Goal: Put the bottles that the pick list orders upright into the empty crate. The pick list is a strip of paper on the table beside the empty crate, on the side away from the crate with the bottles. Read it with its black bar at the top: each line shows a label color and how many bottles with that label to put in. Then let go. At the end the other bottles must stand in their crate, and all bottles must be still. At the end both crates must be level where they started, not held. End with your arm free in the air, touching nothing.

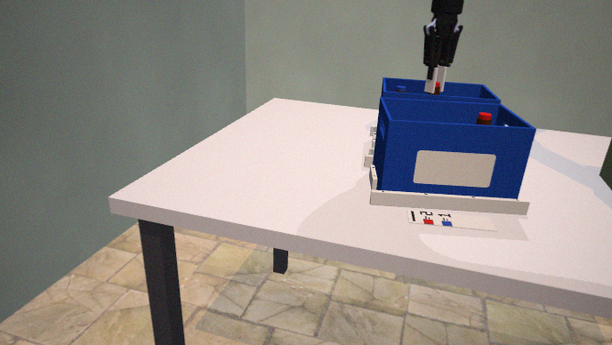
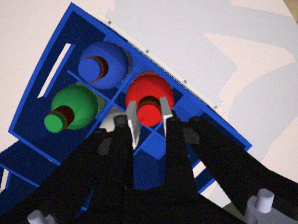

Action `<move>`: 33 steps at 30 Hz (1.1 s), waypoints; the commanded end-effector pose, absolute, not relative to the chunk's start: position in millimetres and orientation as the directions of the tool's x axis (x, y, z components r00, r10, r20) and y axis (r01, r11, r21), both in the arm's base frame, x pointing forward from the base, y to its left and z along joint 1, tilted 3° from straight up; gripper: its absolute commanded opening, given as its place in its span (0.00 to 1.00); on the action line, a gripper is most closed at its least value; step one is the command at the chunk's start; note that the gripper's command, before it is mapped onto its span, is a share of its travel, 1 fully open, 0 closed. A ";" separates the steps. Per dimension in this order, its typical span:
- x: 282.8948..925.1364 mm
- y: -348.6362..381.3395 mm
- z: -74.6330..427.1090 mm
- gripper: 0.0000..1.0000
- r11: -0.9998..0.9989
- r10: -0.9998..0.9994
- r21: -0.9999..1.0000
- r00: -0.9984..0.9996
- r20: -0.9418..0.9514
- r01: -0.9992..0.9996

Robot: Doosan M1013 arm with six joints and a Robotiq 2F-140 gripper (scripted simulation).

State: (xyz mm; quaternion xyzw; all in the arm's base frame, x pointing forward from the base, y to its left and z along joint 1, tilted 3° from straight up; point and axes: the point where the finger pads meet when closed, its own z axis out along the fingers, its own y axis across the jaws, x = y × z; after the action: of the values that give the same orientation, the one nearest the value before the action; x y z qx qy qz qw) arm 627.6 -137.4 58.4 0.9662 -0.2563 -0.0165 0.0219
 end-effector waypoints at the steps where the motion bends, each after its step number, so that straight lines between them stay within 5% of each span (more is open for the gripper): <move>1: 627.8 -137.2 62.8 0.00 -0.868 -0.496 0.051 0.868 -0.021 -0.495; 33: 629.8 -135.6 109.4 0.00 -0.868 -0.496 0.051 0.868 -0.021 -0.495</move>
State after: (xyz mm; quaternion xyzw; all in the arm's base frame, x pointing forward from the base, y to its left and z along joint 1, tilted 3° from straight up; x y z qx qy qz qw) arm 629.7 -135.8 106.7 0.9662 -0.2563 -0.0165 0.0219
